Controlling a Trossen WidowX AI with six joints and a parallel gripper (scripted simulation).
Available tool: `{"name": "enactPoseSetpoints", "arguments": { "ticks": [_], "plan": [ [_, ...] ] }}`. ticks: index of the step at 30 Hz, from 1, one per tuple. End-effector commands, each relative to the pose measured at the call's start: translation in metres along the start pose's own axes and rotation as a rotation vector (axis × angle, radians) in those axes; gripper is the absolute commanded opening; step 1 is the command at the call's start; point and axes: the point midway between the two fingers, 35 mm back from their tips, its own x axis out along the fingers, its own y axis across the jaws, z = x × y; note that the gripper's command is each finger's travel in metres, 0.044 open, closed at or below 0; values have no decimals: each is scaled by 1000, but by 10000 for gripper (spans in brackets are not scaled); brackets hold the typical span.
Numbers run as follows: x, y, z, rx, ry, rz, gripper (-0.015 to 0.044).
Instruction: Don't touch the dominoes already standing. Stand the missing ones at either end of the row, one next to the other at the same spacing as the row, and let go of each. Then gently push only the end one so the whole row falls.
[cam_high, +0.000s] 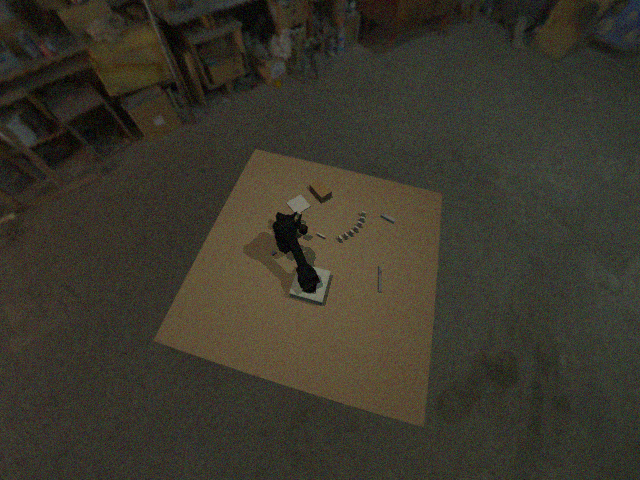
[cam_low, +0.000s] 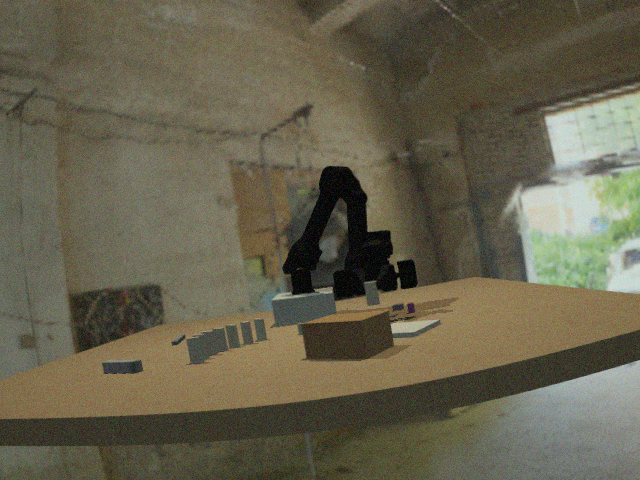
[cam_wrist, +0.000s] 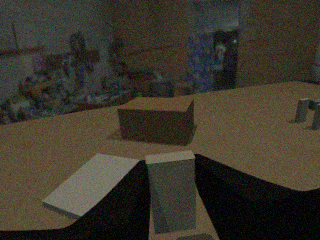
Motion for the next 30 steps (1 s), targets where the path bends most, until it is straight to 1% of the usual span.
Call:
{"name": "enactPoseSetpoints", "arguments": {
  "ticks": [1,7,17,29,30],
  "plan": [
    [0,-1,-1,-5,0,-6,107],
    [0,-1,-3,-5,2,-6,107],
    [11,0,-40,-4,37,-19,107],
    [11,0,-41,-4,38,-19,107],
    [11,0,-41,-4,38,-19,133]
  ]
}}
